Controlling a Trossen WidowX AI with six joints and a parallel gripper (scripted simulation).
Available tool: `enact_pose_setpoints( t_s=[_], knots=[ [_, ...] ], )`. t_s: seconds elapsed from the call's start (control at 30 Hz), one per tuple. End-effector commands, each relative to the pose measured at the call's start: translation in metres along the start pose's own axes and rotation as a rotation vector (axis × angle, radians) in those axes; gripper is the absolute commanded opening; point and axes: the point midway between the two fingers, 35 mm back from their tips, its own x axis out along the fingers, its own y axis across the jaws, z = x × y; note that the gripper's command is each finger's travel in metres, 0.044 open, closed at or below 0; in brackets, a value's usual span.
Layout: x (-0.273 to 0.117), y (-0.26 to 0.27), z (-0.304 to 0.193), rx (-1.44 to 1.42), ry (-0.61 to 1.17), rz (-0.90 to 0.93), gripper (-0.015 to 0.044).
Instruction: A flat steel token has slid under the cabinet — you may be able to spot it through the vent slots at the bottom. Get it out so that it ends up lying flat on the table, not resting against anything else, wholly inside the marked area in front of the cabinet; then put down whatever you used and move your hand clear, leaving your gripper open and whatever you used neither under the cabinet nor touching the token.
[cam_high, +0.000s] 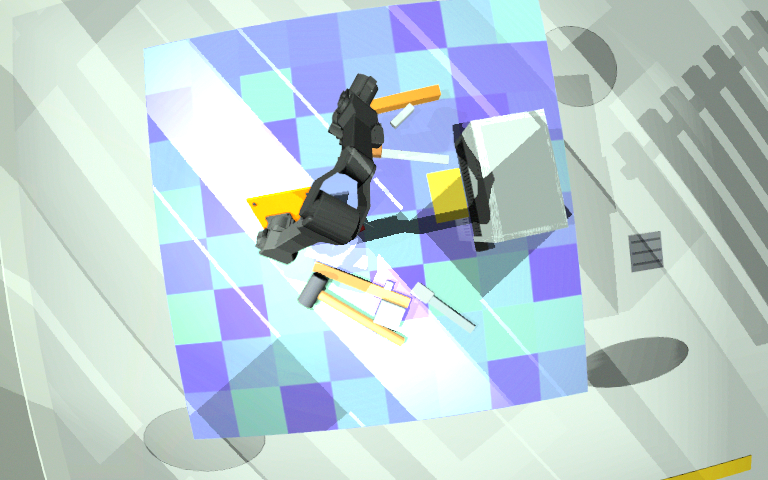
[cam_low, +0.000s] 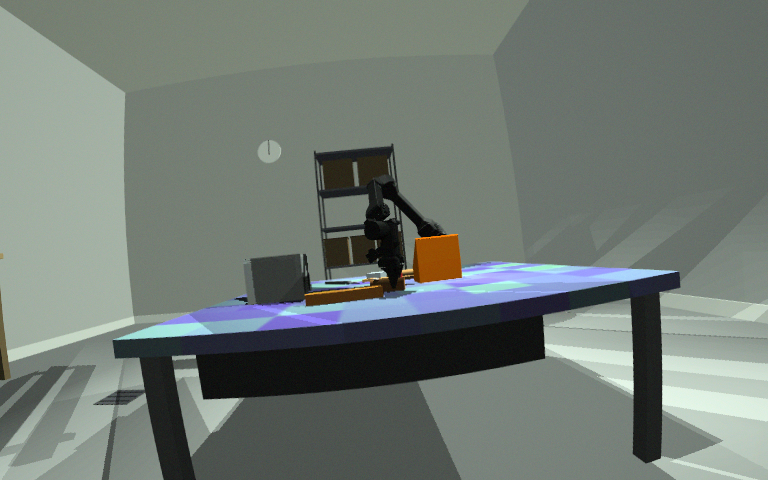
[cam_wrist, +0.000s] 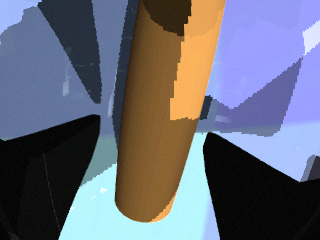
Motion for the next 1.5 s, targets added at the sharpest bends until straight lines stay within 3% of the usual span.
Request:
enact_pose_setpoints(
  t_s=[0.0, 0.27, 0.43, 0.7, 0.83, 1.47],
  knots=[
    [0.000, 0.000, 0.000, 0.000, -0.004, 0.002, 0.0270],
    [0.003, 0.000, 0.000, 0.000, -0.004, 0.001, 0.0270],
    [0.001, 0.000, -0.001, 0.002, 0.000, 0.002, 0.0139],
    [0.001, 0.000, -0.001, 0.002, 0.000, 0.002, 0.0085],
    [0.001, 0.000, -0.001, 0.002, 0.000, 0.002, 0.0000],
    [0.001, 0.002, 0.028, -0.044, -0.004, 0.001, 0.0000]
  ],
)
